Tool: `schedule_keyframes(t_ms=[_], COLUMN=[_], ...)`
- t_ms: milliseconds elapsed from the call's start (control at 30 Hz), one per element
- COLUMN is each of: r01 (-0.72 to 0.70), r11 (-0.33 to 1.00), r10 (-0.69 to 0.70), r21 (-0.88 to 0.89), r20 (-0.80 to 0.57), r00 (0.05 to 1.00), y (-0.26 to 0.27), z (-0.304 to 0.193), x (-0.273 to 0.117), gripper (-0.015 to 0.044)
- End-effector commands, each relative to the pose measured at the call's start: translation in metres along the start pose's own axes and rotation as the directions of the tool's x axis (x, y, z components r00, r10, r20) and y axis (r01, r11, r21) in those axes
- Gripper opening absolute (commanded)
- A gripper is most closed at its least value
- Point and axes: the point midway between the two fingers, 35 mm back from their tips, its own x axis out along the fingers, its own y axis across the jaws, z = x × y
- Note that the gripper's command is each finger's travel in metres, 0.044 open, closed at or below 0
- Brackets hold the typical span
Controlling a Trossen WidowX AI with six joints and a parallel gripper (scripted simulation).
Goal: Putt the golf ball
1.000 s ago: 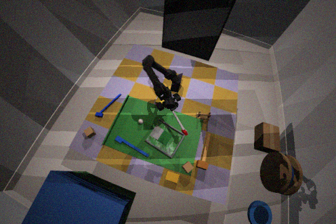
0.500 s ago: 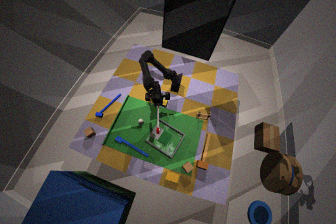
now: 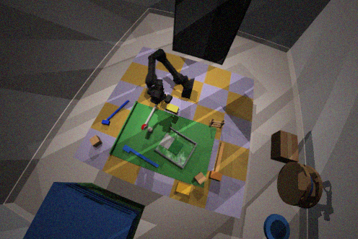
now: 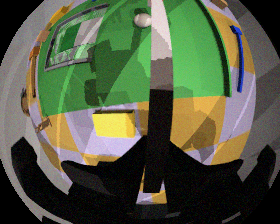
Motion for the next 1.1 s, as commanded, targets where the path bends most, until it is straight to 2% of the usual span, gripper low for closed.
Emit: schedule_keyframes(t_ms=[0,1067], r01=[0.023,0.026], r11=[0.995,0.995], r10=[-0.024,-0.027], r21=[0.094,0.101], r20=[0.005,0.006], r00=[1.0,1.0], y=[-0.016,-0.019], z=[-0.009,-0.009], x=[-0.002,0.057], gripper=[0.0,0.0])
